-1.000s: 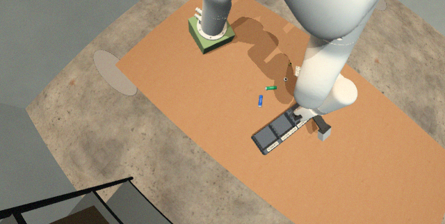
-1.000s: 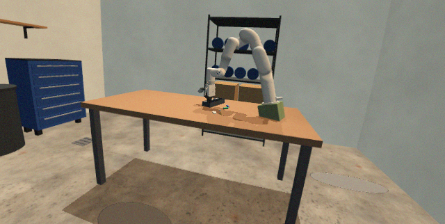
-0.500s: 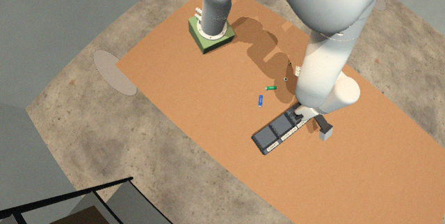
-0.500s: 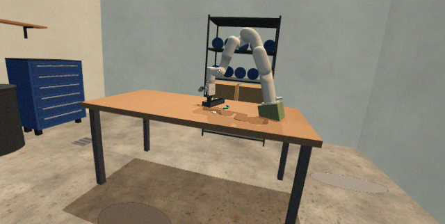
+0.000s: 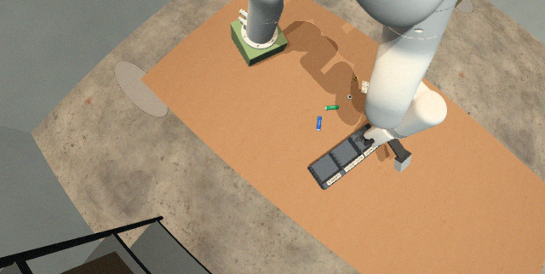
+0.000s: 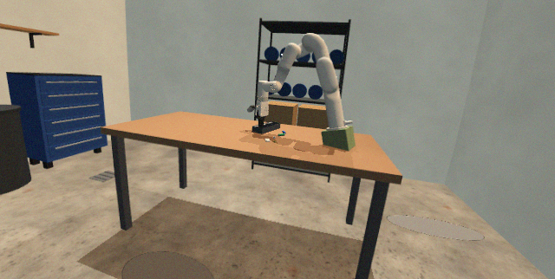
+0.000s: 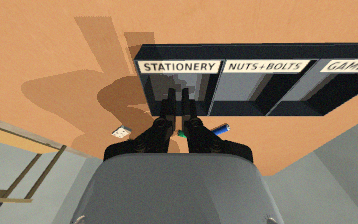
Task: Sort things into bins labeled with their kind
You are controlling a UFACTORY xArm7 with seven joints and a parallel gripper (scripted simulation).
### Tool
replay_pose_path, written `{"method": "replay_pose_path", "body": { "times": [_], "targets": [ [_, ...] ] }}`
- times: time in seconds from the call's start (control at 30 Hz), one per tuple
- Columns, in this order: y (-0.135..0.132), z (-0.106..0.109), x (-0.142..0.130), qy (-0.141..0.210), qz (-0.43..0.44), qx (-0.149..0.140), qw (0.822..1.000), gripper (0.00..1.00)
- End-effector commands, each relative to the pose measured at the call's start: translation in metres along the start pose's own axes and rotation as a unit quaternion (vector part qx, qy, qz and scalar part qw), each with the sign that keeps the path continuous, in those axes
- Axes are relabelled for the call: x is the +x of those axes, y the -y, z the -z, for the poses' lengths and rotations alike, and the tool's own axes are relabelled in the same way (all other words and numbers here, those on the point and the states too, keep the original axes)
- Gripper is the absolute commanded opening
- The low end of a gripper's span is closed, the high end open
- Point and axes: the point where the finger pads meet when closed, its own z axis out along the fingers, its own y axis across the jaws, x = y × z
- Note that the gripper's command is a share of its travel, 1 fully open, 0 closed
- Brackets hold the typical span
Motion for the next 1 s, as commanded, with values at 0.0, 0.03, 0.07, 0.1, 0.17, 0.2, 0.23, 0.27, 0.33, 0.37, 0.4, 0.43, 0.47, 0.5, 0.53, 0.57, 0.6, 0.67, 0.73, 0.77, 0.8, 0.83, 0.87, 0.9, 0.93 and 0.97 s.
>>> {"method": "replay_pose_path", "body": {
  "times": [0.0, 0.03, 0.07, 0.1, 0.17, 0.2, 0.23, 0.27, 0.33, 0.37, 0.4, 0.43, 0.47, 0.5, 0.53, 0.57, 0.6, 0.67, 0.73, 0.77, 0.8, 0.83, 0.87, 0.9, 0.93, 0.97],
  "targets": [
    [0.000, 0.013, 0.001, -0.002, 0.000, 0.001, 1.000, 0.07],
    [0.000, 0.017, 0.001, -0.002, 0.000, 0.001, 1.000, 0.07],
    [0.000, 0.021, 0.001, -0.002, 0.000, 0.001, 1.000, 0.07],
    [0.000, 0.021, 0.001, -0.002, 0.000, 0.001, 1.000, 0.07],
    [0.000, 0.025, 0.001, -0.002, 0.000, 0.001, 1.000, 0.07],
    [0.000, 0.028, 0.001, -0.002, 0.000, 0.001, 1.000, 0.07],
    [0.000, 0.028, 0.001, -0.002, 0.000, 0.001, 1.000, 0.07],
    [0.000, 0.028, 0.001, -0.002, 0.000, 0.001, 1.000, 0.07],
    [0.000, 0.028, 0.001, -0.002, 0.000, 0.001, 1.000, 0.07],
    [0.000, 0.028, 0.001, -0.002, 0.000, 0.001, 1.000, 0.07],
    [0.000, 0.028, 0.001, -0.002, 0.000, 0.001, 1.000, 0.07],
    [0.000, 0.028, 0.001, -0.002, 0.000, 0.001, 1.000, 0.07],
    [0.000, 0.028, 0.001, -0.002, 0.000, 0.001, 1.000, 0.07],
    [0.000, 0.036, 0.001, -0.002, 0.000, 0.001, 1.000, 0.07],
    [0.000, 0.044, 0.001, -0.002, 0.000, 0.001, 1.000, 0.07],
    [0.000, 0.053, 0.001, -0.002, 0.000, 0.001, 1.000, 0.07],
    [0.000, 0.061, 0.001, -0.002, 0.000, 0.001, 1.000, 0.07],
    [0.000, 0.069, 0.001, -0.002, 0.000, 0.001, 1.000, 0.07],
    [0.000, 0.078, 0.001, -0.002, 0.000, 0.001, 1.000, 0.07],
    [0.000, 0.086, 0.001, -0.002, 0.000, 0.001, 1.000, 0.07],
    [0.000, 0.094, 0.001, -0.002, 0.000, 0.001, 1.000, 0.07],
    [0.000, 0.103, 0.001, -0.002, 0.000, 0.001, 1.000, 0.07],
    [0.000, 0.111, 0.001, -0.002, 0.000, 0.001, 1.000, 0.07],
    [0.000, 0.119, 0.001, -0.002, 0.000, 0.001, 1.000, 0.07],
    [0.000, 0.125, 0.001, -0.002, 0.000, 0.001, 1.000, 0.07],
    [0.000, 0.132, 0.001, -0.002, 0.000, 0.001, 1.000, 0.07]
  ]
}}
